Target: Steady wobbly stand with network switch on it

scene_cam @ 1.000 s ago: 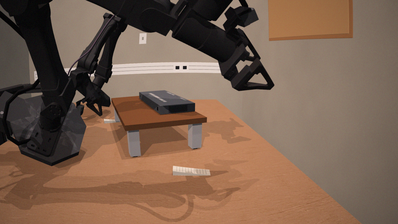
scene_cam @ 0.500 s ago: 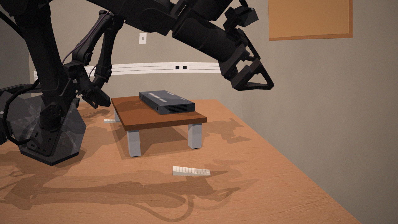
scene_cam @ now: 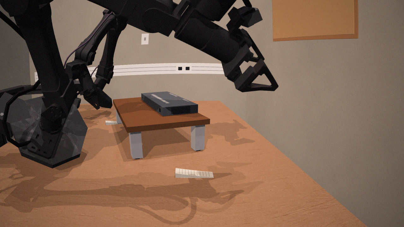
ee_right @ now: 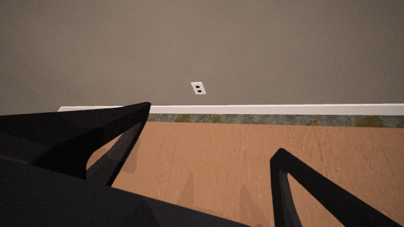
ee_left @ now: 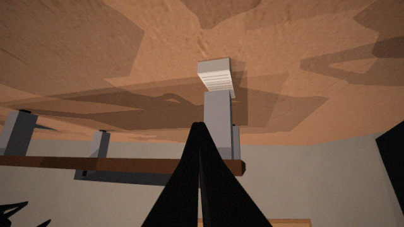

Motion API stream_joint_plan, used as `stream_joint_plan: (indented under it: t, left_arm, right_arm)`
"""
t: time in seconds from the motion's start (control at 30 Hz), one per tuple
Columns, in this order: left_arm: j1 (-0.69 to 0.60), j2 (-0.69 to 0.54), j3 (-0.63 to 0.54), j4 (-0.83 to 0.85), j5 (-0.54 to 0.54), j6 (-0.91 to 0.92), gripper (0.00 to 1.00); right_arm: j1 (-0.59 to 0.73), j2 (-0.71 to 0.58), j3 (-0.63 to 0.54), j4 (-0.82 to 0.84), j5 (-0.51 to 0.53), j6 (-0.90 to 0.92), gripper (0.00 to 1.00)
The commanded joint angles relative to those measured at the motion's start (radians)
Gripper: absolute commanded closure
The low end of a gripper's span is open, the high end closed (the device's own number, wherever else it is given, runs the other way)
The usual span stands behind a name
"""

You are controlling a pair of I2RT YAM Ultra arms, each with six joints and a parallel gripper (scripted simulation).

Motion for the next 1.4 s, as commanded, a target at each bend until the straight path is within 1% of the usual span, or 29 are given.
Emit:
stream_joint_plan:
  t: [0.0,0.13,0.23,0.27,0.3,0.37,0.4,0.43,0.47,0.5,0.53,0.63,0.8,0.87,0.93,0.97,1.0,1.07,1.1,1.2,1.27,1.37]
  left_arm:
    - [0.034,-0.065,0.048,0.03,0.015,-0.055,1.0]
    - [0.106,-0.14,0.086,0.047,0.036,-0.131,1.0]
    - [0.183,-0.193,0.165,0.019,0.043,-0.162,1.0]
    - [0.209,-0.209,0.173,0.025,0.054,-0.181,1.0]
    - [0.229,-0.225,0.162,0.039,0.072,-0.214,1.0]
    - [0.229,-0.225,0.162,0.039,0.072,-0.214,1.0]
    - [0.259,-0.273,0.117,0.09,0.115,-0.313,1.0]
    - [0.29,-0.299,0.129,0.095,0.109,-0.321,1.0]
    - [0.318,-0.326,0.215,0.067,0.096,-0.297,1.0]
    - [0.341,-0.345,0.232,0.058,0.102,-0.306,1.0]
    - [0.328,-0.342,0.138,0.099,0.146,-0.375,1.0]
    - [0.396,-0.427,0.221,0.118,0.126,-0.387,1.0]
    - [0.505,-0.518,0.267,0.125,0.157,-0.47,1.0]
    - [0.585,-0.544,0.228,0.17,0.199,-0.506,1.0]
    - [0.585,-0.544,0.228,0.17,0.199,-0.506,1.0]
    - [0.602,-0.578,0.236,0.207,0.254,-0.582,1.0]
    - [0.624,-0.593,0.214,0.221,0.272,-0.606,1.0]
    - [0.692,-0.635,0.226,0.234,0.282,-0.618,1.0]
    - [0.696,-0.646,0.195,0.258,0.309,-0.651,1.0]
    - [0.783,-0.717,0.208,0.298,0.314,-0.677,1.0]
    - [0.828,-0.747,0.19,0.33,0.355,-0.727,1.0]
    - [0.908,-0.808,0.193,0.378,0.4,-0.783,1.0]
  right_arm:
    - [0.022,-0.037,0.028,0.028,-0.02,0.003,0.0]
    - [0.022,-0.037,0.028,0.028,-0.02,0.004,0.0]
    - [0.023,-0.036,0.028,0.027,-0.019,0.005,0.0]
    - [0.023,-0.036,0.027,0.027,-0.018,0.005,0.0]
    - [0.023,-0.036,0.028,0.027,-0.018,0.005,0.0]
    - [0.023,-0.036,0.028,0.027,-0.018,0.005,0.0]
    - [0.021,-0.019,0.012,0.025,-0.01,0.003,0.0]
    - [0.021,-0.035,0.027,0.027,-0.009,0.004,0.0]
    - [0.022,-0.035,0.026,0.027,-0.007,0.004,0.0]
    - [0.023,-0.035,0.026,0.027,-0.005,0.005,0.0]
    - [0.022,-0.035,0.026,0.027,0.003,0.005,0.0]
    - [0.022,-0.034,0.024,0.026,0.002,0.005,0.0]
    - [0.021,-0.03,0.023,0.025,-0.001,0.005,0.0]
    - [0.021,-0.024,0.021,0.024,0.003,0.005,0.0]
    - [0.021,-0.024,0.021,0.024,0.003,0.005,0.0]
    - [0.018,-0.01,0.01,0.013,0.0,0.003,0.0]
    - [0.021,-0.017,0.02,0.017,-0.002,0.004,0.0]
    - [0.021,-0.016,0.02,0.016,0.0,0.004,0.0]
    - [0.021,-0.009,0.019,0.01,0.006,0.005,0.0]
    - [0.021,-0.001,0.016,0.001,0.002,0.005,0.0]
    - [0.021,0.0,0.016,0.001,0.004,0.005,0.0]
    - [0.02,-0.005,0.013,-0.005,0.004,0.005,0.0]
